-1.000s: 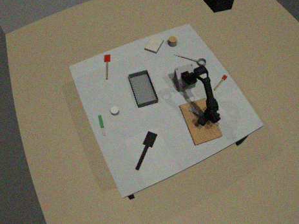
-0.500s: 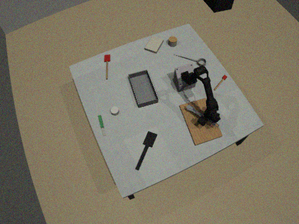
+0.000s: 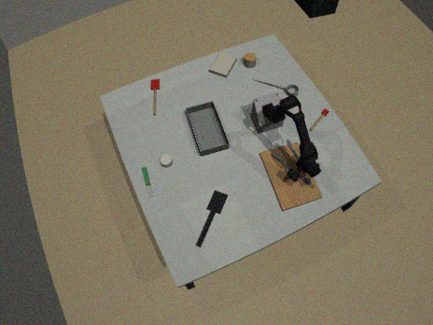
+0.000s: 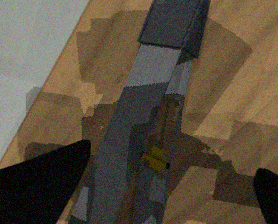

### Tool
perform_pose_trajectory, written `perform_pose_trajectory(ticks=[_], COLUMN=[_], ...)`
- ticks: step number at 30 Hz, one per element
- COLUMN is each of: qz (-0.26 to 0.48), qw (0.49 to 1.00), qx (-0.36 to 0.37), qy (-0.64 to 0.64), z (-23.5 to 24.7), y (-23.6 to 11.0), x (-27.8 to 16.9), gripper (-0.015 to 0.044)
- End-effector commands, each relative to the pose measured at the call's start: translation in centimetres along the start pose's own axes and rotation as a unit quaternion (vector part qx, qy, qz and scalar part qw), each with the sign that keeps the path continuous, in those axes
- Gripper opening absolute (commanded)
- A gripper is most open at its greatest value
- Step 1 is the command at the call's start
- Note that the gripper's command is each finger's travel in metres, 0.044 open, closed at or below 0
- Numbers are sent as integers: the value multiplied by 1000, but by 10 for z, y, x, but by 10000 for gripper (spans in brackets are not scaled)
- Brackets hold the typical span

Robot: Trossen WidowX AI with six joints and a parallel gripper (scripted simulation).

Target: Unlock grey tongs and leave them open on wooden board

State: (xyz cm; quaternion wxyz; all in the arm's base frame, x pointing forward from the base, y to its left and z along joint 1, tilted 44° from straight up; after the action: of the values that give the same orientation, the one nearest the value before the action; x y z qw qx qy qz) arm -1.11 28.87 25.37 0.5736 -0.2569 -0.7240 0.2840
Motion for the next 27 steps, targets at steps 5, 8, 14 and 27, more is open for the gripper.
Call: perform_pose_trajectory(ticks=[5,8,14,27], qz=[19,23,13,3], qw=[1000,1000,1000,1000], qx=[8,9,7,11], qy=[12,12,6,-7], z=[56,81,120,130], y=[-20,-33,-63,-116], x=[-6,-11,-26,-33], gripper=[440,440,440,440])
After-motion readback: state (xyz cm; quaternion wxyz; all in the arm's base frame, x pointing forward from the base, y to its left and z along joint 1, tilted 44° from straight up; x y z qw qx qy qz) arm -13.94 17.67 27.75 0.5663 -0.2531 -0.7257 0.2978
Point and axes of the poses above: the point midway between the two fingers, 35 mm back from their tips, its own y axis out along the fingers, its own z axis across the jaws, x = y × z, the point moved 3 cm from there along -y, back along the fingers, and after that the axes turned 12 degrees about y, right-handed, at the moved point
